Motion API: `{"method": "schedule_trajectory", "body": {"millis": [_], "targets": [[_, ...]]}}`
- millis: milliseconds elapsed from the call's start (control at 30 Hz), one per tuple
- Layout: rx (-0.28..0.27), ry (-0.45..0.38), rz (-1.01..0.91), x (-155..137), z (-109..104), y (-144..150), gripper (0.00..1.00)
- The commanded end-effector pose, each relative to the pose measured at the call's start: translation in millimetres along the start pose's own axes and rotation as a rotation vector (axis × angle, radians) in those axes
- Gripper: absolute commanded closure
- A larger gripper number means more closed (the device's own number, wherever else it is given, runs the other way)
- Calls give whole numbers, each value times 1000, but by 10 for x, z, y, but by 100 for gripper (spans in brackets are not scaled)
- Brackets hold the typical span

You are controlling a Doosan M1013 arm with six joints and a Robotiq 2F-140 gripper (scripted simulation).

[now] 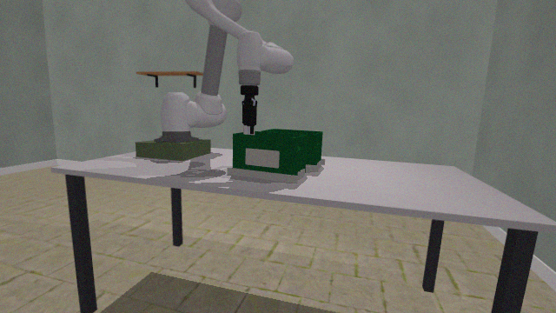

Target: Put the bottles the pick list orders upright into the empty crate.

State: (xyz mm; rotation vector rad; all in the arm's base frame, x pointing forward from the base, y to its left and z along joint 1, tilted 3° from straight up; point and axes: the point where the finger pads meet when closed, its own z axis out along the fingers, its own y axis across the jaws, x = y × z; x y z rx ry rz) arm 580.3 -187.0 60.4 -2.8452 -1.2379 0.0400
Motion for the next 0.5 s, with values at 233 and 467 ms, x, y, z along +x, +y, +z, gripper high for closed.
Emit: {"method": "schedule_trajectory", "body": {"millis": [233,467], "targets": [[2,-4,-5,-27,33,-4,62],[2,-4,-5,-27,11,-4,100]]}}
